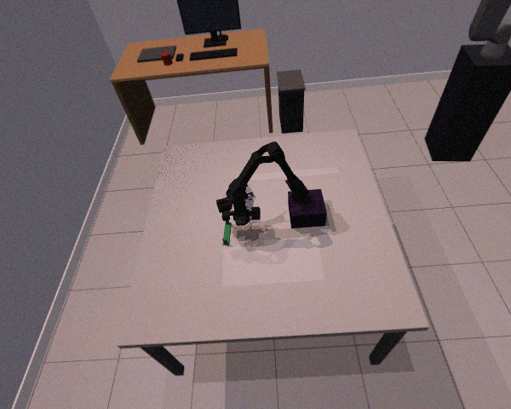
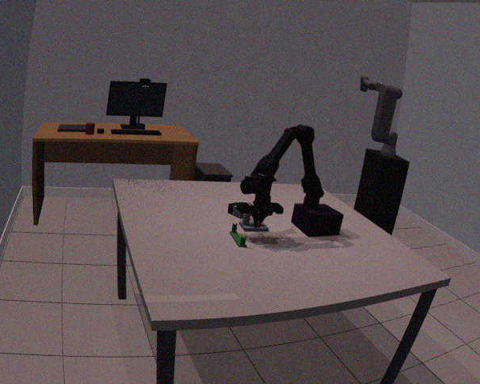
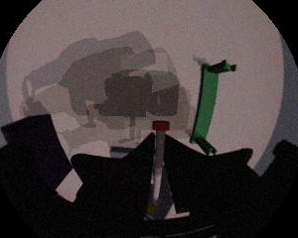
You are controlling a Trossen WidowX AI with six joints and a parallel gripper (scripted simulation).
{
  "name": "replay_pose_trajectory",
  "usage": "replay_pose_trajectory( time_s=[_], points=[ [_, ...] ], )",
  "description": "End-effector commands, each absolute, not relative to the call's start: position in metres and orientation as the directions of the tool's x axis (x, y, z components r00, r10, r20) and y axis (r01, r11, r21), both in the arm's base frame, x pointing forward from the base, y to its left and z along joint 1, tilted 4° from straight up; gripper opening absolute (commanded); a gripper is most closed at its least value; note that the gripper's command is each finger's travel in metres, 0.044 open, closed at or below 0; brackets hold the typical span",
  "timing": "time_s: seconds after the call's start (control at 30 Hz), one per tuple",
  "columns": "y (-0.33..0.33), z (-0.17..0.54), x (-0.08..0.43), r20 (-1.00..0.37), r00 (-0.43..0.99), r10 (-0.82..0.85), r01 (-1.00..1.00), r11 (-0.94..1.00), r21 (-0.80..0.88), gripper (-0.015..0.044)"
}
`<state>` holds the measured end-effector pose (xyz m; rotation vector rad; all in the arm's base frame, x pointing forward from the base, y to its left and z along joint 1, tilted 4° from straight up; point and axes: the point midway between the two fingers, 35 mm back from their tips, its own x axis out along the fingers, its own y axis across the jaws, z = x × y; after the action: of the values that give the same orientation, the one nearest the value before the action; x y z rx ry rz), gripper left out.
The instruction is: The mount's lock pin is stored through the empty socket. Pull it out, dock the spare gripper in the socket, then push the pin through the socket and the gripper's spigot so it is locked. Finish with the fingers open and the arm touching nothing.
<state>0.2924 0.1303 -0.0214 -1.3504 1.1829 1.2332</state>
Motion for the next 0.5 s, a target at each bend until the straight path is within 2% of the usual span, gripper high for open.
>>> replay_pose_trajectory(
  time_s=[0.0, 0.2, 0.47],
  points=[
    [0.131, -0.0216, 0.2923, -0.998, 0.032, -0.058, -0.993, -0.112, -0.025, 0.0],
    [0.1314, -0.0211, 0.2925, -0.998, 0.03, -0.047, -0.994, -0.11, -0.025, 0.0],
    [0.1348, -0.0137, 0.2932, -0.997, 0.016, 0.07, -0.996, -0.087, -0.022, 0.0]
  ],
)
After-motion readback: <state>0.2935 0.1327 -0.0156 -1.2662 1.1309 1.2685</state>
